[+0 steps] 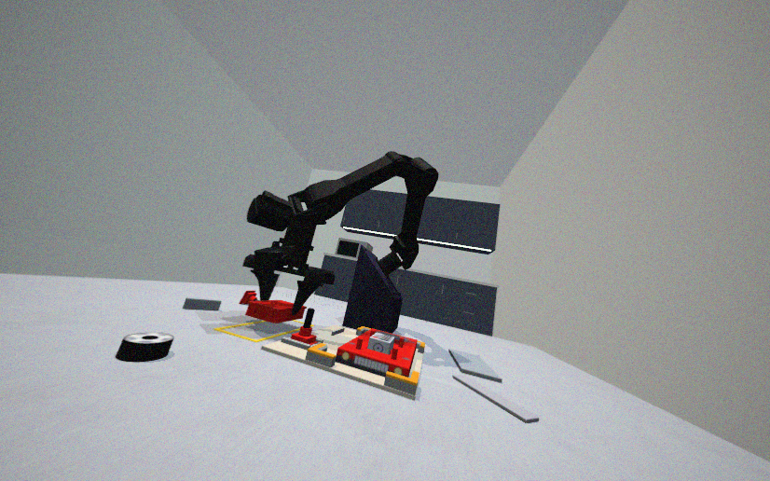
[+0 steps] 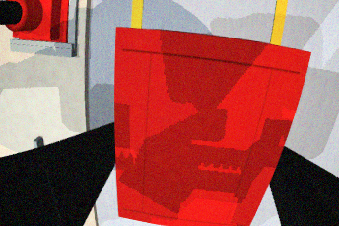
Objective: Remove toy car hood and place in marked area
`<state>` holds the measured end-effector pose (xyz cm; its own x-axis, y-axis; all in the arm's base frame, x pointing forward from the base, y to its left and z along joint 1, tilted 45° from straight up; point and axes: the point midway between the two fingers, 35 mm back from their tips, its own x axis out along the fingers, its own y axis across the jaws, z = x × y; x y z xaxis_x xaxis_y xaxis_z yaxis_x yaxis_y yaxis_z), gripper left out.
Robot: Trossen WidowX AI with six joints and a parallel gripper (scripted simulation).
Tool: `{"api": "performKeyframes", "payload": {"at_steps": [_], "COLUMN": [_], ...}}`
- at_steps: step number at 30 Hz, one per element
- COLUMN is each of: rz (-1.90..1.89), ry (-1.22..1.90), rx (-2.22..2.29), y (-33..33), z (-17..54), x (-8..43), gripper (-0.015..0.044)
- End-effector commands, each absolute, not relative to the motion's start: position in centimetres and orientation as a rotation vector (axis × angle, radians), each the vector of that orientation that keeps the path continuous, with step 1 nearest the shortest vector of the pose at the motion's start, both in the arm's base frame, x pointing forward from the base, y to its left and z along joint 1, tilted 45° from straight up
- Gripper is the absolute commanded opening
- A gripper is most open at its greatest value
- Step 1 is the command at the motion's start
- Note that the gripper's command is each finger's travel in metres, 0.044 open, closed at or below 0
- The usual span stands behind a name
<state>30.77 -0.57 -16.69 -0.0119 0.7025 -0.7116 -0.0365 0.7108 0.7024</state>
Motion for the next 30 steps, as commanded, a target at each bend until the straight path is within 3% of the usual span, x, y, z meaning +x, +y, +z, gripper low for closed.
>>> {"api": "performKeyframes", "payload": {"at_steps": [1,30], "rz": [0.636,0.637], "ry": [1.478,1.478], "rx": [0.587,0.588], "y": [-0.5,0.5], "z": [-16.7,-17.7], "x": [30.8,30.8], "gripper": [0.0000,0.0000]}}
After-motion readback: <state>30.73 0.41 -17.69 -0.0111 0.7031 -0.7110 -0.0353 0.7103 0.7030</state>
